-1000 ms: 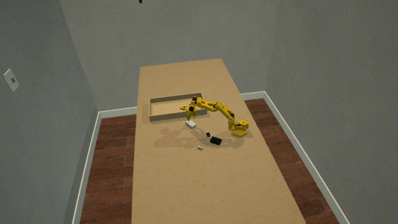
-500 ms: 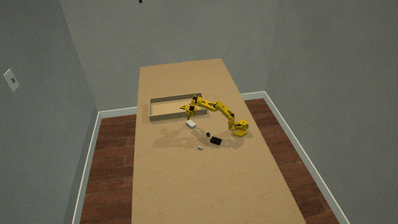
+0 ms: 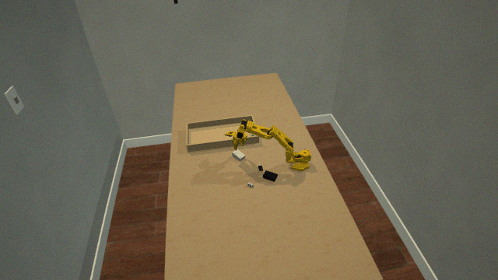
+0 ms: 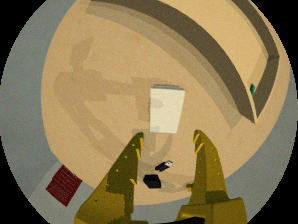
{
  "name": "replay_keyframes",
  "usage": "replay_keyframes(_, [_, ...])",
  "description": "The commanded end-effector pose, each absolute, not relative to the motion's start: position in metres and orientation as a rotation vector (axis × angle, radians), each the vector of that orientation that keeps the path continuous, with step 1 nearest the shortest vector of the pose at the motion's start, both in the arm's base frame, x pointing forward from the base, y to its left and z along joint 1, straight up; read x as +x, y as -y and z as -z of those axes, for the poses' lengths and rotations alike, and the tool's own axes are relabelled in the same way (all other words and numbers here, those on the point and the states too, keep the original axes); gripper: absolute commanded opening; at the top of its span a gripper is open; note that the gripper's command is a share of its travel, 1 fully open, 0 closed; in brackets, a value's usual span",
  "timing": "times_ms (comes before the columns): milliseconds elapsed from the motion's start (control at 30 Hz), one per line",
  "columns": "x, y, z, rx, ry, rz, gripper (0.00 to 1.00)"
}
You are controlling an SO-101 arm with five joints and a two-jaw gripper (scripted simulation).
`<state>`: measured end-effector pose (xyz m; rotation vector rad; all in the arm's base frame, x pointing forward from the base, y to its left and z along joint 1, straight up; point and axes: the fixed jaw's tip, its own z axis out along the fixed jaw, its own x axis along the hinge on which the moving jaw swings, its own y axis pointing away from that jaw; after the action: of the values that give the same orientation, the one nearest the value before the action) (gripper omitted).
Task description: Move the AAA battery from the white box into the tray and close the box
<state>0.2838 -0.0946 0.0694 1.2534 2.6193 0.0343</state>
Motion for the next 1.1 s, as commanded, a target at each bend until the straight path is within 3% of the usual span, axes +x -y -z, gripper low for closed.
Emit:
replay_keyframes(0, [0.2854,0.0973,-0.0885,1.218,-2.558,-0.041,0.28])
replay_keyframes(1067, [0.2878,0.0974,-0.0885,1.182,-2.562,-0.038,0.28])
